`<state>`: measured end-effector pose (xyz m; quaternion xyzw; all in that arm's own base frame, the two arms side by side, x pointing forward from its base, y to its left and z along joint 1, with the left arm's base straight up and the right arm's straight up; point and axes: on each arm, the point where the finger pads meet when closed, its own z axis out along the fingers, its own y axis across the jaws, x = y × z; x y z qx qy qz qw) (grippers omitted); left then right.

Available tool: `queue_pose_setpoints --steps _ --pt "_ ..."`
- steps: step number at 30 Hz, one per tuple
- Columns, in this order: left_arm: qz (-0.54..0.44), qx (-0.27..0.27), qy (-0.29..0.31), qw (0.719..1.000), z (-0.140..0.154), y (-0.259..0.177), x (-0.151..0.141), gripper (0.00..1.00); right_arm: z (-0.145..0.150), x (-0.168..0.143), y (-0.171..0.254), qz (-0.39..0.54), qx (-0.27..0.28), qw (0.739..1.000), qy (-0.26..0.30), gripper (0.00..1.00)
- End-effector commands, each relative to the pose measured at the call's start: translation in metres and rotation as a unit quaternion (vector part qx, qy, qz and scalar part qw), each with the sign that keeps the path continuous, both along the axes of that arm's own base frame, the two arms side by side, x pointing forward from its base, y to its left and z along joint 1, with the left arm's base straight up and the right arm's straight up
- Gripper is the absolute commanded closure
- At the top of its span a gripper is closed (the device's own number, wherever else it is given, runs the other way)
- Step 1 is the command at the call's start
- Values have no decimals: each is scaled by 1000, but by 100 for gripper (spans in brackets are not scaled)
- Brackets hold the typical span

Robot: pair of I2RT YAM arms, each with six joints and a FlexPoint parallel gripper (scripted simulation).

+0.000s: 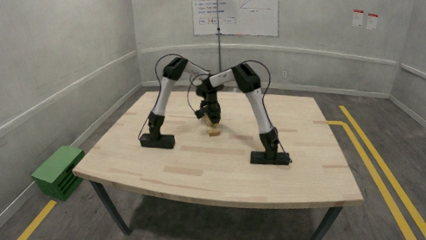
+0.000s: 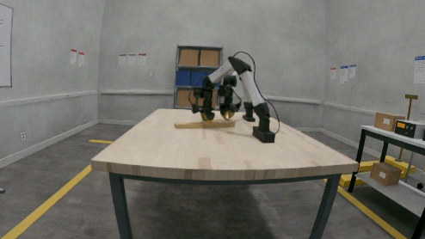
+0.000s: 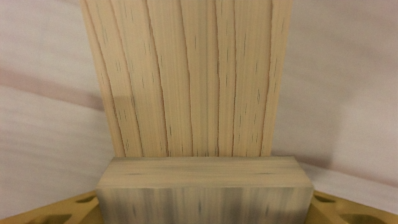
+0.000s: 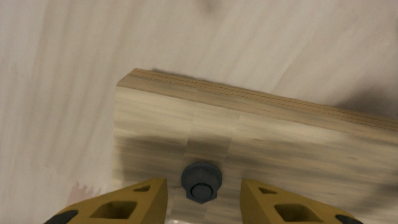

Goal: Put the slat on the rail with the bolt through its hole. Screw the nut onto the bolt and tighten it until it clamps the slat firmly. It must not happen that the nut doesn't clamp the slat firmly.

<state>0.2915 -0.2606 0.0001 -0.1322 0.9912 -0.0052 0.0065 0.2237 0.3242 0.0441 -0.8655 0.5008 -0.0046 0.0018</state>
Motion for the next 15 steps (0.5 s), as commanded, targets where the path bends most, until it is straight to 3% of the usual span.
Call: queue_pose_setpoints --steps 1,15 --pt "0 -7 -6 1000 5 -4 2 33 -6 0 2 5 4 1000 2 64" --pt "0 -7 -6 1000 5 -4 2 33 -9 0 2 5 4 1000 3 64"
